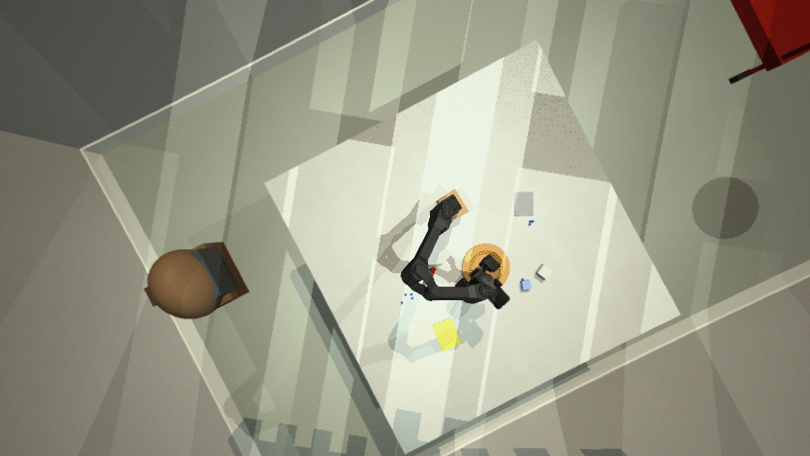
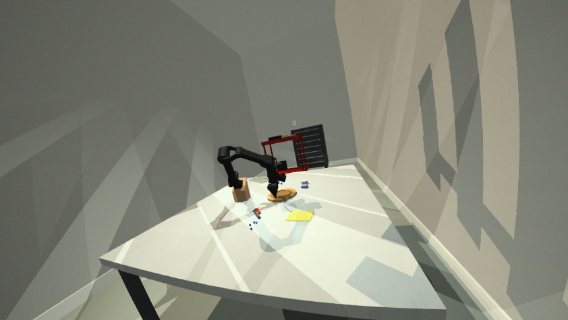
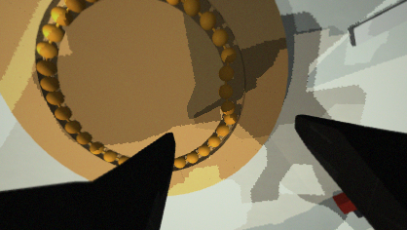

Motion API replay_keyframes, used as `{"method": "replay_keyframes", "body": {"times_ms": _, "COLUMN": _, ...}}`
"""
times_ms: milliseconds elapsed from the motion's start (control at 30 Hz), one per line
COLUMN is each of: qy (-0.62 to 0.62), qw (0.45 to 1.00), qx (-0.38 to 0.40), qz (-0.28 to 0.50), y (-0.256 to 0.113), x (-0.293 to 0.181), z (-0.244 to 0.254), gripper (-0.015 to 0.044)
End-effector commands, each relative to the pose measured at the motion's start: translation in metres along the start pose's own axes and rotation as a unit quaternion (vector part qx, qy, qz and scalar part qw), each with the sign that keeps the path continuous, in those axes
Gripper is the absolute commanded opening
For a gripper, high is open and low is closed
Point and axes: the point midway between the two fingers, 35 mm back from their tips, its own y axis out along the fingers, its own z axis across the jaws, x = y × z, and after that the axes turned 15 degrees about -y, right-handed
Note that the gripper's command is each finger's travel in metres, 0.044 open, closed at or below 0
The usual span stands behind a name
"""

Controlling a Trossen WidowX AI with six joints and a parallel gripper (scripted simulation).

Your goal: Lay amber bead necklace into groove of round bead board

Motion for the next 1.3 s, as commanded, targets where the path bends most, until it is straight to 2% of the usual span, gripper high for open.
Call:
{"method": "replay_keyframes", "body": {"times_ms": 0, "qy": -0.040, "qw": 0.999, "qx": -0.003, "qz": -0.006, "y": -0.021, "x": 0.010, "z": -0.001, "gripper": 0.0282}}
{"method": "replay_keyframes", "body": {"times_ms": 200, "qy": -0.049, "qw": 0.999, "qx": -0.003, "qz": -0.006, "y": -0.024, "x": 0.011, "z": -0.001, "gripper": 0.0125}}
{"method": "replay_keyframes", "body": {"times_ms": 233, "qy": -0.049, "qw": 0.999, "qx": -0.003, "qz": -0.006, "y": -0.022, "x": 0.011, "z": -0.001, "gripper": 0.0120}}
{"method": "replay_keyframes", "body": {"times_ms": 367, "qy": -0.049, "qw": 0.999, "qx": -0.003, "qz": -0.006, "y": -0.009, "x": 0.011, "z": -0.001, "gripper": 0.0120}}
{"method": "replay_keyframes", "body": {"times_ms": 500, "qy": -0.046, "qw": 0.999, "qx": -0.005, "qz": -0.008, "y": -0.015, "x": 0.012, "z": -0.003, "gripper": 0.0120}}
{"method": "replay_keyframes", "body": {"times_ms": 1233, "qy": -0.049, "qw": 0.999, "qx": -0.004, "qz": -0.005, "y": 0.015, "x": 0.011, "z": -0.002, "gripper": 0.0120}}
{"method": "replay_keyframes", "body": {"times_ms": 1267, "qy": -0.046, "qw": 0.999, "qx": -0.001, "qz": -0.007, "y": 0.013, "x": 0.011, "z": -0.002, "gripper": 0.0094}}
